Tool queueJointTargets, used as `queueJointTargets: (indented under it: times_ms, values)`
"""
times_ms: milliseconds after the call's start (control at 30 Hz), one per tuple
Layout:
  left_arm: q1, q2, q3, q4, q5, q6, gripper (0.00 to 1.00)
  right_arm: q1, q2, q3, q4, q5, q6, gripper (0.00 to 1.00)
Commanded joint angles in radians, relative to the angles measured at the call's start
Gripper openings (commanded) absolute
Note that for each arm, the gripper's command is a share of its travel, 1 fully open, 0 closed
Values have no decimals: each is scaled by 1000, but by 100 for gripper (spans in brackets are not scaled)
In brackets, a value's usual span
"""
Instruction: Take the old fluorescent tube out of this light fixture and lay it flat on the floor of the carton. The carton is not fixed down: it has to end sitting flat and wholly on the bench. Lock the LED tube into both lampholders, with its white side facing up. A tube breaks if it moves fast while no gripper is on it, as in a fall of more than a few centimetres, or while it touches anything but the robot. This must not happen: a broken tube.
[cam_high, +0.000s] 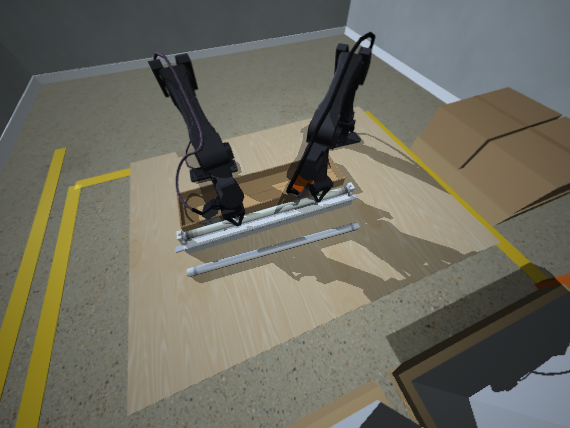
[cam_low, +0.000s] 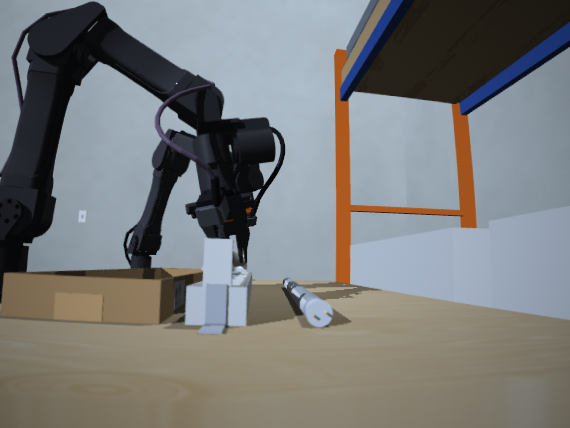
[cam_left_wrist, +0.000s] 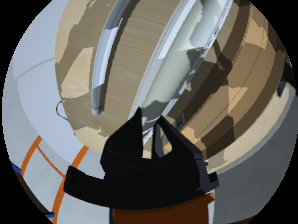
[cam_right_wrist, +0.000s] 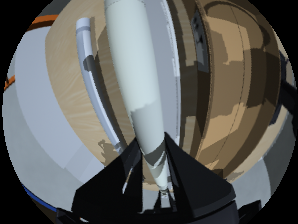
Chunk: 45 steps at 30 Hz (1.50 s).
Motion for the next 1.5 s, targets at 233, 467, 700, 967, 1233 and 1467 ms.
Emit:
queueJointTargets:
  times_ms: [233,467,700,967,1233,1467]
  values:
    - [-27,-62,-72,75,-43,-17,11,15,-66,-81,65,18,11,11]
    - [-51,-102,-144,179,-115,-34,11,25,-123,-158,189,37,16,11]
    - [-78,-142,-225,267,-177,-43,11,33,-183,-243,284,54,18,11]
    - [-101,-172,-290,340,-229,-49,11,40,-231,-314,365,69,19,11]
    - [-123,-199,-355,415,-278,-50,11,50,-278,-387,447,85,14,11]
    - [-142,-216,-403,482,-325,-50,11,58,-313,-443,531,99,9,11]
